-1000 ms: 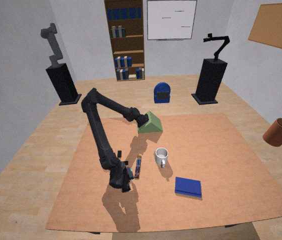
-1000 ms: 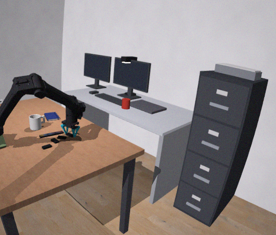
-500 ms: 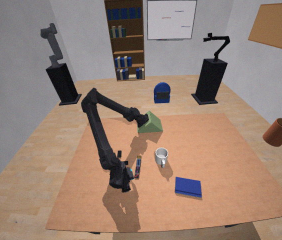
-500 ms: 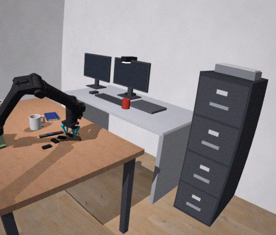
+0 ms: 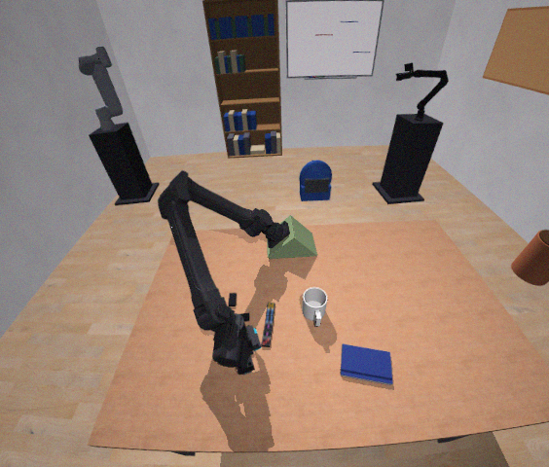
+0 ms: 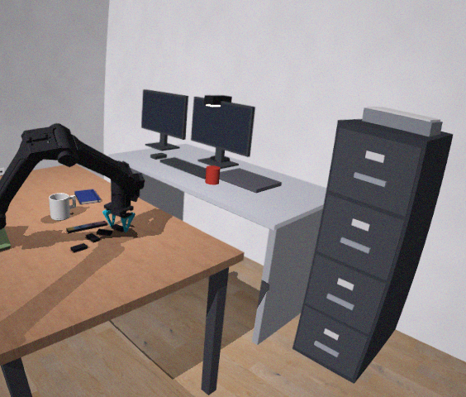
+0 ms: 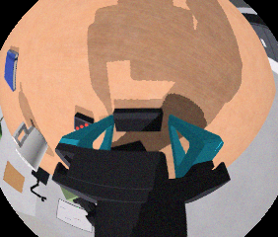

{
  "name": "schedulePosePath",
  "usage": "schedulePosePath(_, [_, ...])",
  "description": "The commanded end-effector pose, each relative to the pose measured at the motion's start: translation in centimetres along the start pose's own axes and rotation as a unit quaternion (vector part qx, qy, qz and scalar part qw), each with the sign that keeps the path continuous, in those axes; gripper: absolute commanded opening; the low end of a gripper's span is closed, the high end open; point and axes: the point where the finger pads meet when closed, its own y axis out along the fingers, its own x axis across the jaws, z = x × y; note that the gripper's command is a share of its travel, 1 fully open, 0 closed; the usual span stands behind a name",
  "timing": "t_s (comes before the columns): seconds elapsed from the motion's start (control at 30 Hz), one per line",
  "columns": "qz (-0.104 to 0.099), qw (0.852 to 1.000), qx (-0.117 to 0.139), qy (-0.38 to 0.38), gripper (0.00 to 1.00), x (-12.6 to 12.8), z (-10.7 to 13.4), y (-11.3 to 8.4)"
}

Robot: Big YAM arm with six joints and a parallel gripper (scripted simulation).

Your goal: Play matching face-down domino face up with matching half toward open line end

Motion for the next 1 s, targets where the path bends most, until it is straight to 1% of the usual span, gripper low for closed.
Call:
schedulePosePath(0.0, [0.002,1.000,-0.005,0.000,0.73,-0.07,-0.27,-0.39])
schedulePosePath(0.3, [0.002,1.000,-0.008,-0.007,0.73,0.45,-0.74,-0.38])
schedulePosePath(0.53, [0.002,1.000,-0.008,-0.007,0.73,0.45,-0.74,-0.38])
schedulePosePath(0.57, [0.002,1.000,-0.005,0.000,0.73,-0.05,-0.28,-0.40])
schedulePosePath(0.97, [0.002,1.000,-0.009,-0.008,0.73,0.67,-0.84,-0.45])
